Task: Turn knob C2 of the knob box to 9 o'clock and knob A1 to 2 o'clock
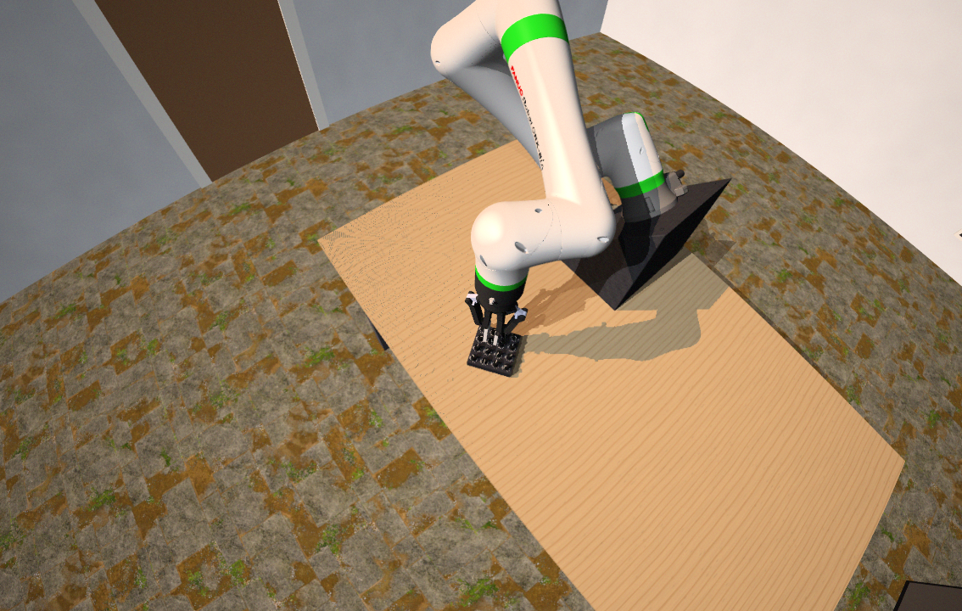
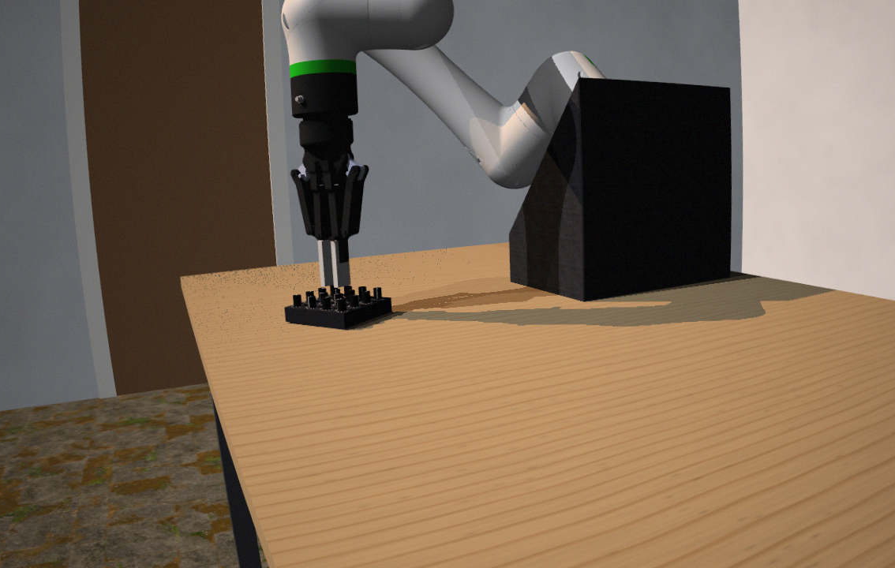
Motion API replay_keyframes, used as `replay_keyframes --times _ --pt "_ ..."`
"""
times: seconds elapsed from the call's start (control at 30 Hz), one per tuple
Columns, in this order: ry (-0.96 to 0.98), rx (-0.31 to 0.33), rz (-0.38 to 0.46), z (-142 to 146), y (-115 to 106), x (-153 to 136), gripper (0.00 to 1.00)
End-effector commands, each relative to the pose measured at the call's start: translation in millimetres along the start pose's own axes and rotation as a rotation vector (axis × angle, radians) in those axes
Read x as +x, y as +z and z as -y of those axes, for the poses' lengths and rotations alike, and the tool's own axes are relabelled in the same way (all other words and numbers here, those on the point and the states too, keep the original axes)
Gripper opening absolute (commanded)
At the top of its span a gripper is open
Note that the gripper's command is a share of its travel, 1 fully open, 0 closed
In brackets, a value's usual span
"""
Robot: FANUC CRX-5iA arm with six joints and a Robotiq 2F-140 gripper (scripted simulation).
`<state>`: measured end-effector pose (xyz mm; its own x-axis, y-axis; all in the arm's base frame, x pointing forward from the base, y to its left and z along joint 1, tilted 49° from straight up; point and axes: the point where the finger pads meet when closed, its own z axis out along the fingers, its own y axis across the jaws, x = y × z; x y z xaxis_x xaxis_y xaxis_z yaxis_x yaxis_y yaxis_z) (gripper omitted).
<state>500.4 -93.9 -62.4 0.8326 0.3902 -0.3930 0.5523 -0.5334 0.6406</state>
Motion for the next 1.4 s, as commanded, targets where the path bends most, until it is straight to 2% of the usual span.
replay_keyframes --times 0.0,0.6,1.37 --pt "0.0 0.0 0.0 0.0 -0.2 0.2 0.12" --pt "0.0 0.0 0.0 0.0 1.2 0.2 0.12" --pt "0.0 0.0 0.0 0.0 13.8 0.2 0.12"
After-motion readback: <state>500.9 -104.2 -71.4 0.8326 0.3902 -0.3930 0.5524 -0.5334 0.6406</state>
